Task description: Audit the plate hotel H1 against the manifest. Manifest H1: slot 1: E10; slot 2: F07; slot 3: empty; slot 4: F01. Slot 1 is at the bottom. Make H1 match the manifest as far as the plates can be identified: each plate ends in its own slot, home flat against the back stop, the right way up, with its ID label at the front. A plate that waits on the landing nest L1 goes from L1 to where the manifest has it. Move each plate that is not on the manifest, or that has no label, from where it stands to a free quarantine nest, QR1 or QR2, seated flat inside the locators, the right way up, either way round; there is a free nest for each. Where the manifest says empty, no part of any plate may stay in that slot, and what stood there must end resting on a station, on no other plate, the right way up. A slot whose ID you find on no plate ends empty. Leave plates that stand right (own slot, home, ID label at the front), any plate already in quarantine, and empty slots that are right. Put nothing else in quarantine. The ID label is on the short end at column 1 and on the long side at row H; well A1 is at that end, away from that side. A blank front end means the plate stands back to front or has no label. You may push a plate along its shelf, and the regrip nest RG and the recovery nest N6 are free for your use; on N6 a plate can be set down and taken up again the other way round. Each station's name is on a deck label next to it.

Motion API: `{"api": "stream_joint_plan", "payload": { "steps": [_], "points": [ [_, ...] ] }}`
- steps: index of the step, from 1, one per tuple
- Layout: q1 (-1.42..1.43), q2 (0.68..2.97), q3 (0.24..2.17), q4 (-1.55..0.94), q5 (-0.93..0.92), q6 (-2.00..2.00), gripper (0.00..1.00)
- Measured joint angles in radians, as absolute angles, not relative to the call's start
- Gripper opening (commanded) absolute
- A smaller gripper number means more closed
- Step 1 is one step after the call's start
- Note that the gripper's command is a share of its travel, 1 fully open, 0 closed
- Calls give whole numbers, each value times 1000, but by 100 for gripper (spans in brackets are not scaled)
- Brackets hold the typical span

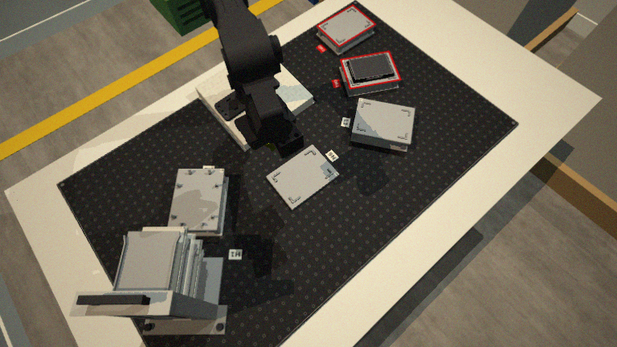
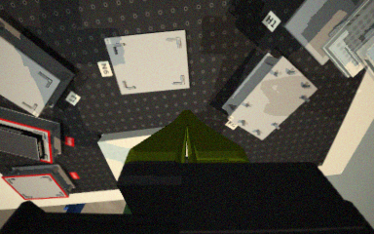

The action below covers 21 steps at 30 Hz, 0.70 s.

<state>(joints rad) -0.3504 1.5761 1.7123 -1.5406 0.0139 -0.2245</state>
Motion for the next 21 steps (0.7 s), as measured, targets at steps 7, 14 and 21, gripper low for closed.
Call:
{"api": "stream_joint_plan", "payload": {
  "steps": [7, 14, 21],
  "points": [
    [-430, 1481, 1607, -1456, 3, -275, 0],
    [-494, 1423, 1532, -1361, -12, -301, 0],
    [-533, 1340, 1424, -1250, -21, -290, 0]
  ]
}}
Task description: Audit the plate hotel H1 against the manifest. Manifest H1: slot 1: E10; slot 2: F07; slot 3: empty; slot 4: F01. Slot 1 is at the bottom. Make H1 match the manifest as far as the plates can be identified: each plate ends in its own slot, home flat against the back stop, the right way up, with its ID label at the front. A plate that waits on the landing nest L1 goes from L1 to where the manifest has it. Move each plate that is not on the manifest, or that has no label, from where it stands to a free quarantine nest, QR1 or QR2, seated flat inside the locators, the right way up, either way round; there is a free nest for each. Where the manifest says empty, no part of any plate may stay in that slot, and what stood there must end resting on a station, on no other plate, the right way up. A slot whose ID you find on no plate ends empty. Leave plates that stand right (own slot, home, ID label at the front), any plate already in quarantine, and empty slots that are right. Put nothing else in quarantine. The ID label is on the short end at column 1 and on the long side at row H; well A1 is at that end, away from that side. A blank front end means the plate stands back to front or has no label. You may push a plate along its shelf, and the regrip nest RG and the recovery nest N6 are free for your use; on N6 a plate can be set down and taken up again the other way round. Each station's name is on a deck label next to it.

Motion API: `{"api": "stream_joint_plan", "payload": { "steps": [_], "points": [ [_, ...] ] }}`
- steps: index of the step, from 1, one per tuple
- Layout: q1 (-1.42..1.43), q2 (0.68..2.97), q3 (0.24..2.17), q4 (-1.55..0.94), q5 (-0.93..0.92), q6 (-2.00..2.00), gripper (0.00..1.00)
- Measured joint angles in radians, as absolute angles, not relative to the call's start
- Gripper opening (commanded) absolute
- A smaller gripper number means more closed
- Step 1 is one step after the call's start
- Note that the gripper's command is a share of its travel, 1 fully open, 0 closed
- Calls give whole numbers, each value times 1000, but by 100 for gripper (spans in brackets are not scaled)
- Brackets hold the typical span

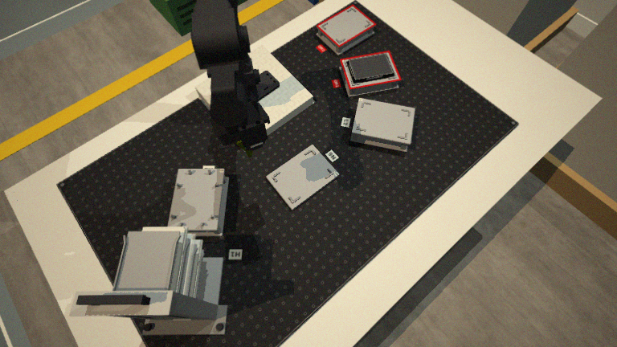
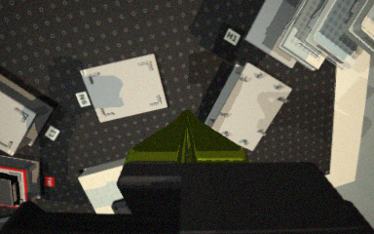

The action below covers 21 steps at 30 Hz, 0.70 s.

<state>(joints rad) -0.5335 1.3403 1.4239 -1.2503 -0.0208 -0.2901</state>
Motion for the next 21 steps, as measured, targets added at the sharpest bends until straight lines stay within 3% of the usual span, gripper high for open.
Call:
{"api": "stream_joint_plan", "payload": {
  "steps": [21],
  "points": [
    [-496, 1095, 1124, -925, 25, -113, 0]
  ]
}}
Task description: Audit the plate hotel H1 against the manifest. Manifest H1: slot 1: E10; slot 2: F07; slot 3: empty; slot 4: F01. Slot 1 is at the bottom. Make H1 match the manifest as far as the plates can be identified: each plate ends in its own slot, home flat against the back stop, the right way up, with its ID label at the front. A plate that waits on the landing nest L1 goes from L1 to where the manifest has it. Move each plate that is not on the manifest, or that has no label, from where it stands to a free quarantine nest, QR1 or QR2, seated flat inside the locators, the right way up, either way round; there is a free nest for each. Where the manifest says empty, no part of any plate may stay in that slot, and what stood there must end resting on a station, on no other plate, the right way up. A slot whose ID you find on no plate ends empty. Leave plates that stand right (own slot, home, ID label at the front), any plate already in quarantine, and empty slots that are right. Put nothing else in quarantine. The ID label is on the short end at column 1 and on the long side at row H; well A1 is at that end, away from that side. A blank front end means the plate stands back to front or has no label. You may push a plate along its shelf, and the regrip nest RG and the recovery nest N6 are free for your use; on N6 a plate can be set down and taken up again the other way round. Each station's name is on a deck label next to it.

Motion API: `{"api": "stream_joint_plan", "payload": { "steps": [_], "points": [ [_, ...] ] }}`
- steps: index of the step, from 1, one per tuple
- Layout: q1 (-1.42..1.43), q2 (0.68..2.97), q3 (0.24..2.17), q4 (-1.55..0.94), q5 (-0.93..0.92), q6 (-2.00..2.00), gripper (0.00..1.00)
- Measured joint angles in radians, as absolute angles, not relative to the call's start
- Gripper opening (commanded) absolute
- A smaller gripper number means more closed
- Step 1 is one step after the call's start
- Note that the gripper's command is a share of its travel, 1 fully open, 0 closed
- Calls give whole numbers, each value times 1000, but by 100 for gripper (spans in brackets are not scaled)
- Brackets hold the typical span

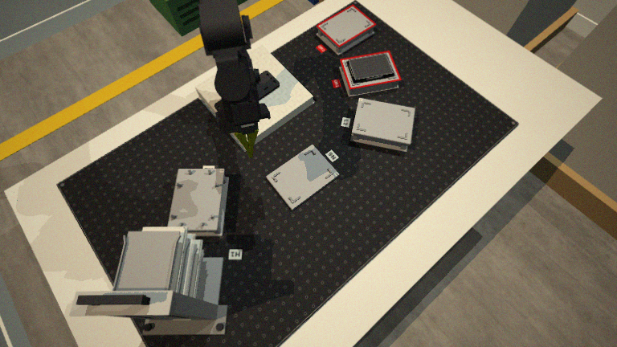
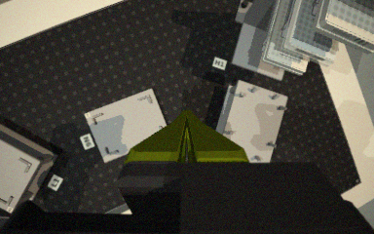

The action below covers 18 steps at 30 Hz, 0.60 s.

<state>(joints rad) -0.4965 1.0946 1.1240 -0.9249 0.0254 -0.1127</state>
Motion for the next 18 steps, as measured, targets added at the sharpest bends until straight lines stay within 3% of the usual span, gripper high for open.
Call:
{"api": "stream_joint_plan", "payload": {
  "steps": [18],
  "points": [
    [-416, 921, 888, -651, 149, 56, 0]
  ]
}}
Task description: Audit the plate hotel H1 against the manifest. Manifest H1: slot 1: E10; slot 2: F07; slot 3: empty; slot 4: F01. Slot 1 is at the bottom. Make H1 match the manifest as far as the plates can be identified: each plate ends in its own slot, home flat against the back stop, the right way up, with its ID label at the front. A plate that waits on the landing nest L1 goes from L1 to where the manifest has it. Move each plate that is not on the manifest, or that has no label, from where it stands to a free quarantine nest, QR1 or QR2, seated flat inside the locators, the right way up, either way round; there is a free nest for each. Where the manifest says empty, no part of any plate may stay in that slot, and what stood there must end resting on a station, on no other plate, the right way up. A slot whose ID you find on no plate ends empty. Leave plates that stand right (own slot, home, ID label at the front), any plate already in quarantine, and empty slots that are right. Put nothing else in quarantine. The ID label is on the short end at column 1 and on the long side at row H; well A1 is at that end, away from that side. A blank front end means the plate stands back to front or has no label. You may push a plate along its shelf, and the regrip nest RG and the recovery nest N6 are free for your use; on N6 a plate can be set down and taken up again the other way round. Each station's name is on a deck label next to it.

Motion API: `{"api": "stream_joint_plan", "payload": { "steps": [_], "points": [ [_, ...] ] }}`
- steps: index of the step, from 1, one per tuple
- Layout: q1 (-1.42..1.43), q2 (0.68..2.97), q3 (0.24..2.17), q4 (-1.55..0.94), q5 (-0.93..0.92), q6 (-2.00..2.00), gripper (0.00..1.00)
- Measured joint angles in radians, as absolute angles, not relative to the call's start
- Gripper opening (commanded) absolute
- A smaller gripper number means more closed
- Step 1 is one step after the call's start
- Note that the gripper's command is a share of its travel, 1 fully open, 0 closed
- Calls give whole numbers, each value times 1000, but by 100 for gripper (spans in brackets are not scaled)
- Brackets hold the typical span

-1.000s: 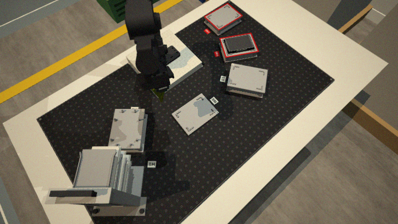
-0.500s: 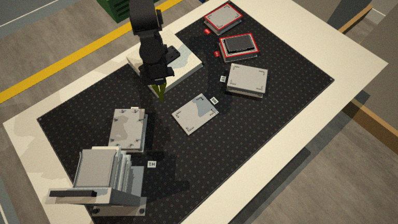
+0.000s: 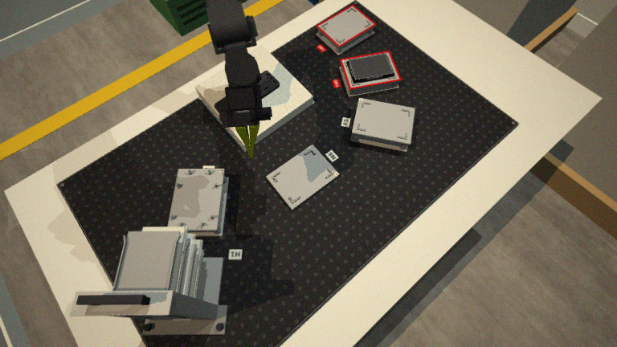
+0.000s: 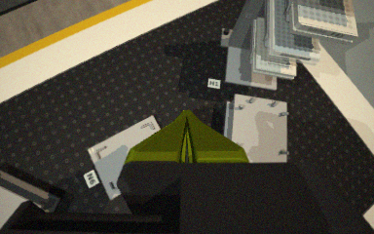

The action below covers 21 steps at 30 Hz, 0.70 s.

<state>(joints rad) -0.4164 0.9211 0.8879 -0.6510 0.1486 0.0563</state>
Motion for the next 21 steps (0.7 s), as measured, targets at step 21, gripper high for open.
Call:
{"api": "stream_joint_plan", "payload": {
  "steps": [21],
  "points": [
    [-424, 806, 716, -403, 256, 154, 0]
  ]
}}
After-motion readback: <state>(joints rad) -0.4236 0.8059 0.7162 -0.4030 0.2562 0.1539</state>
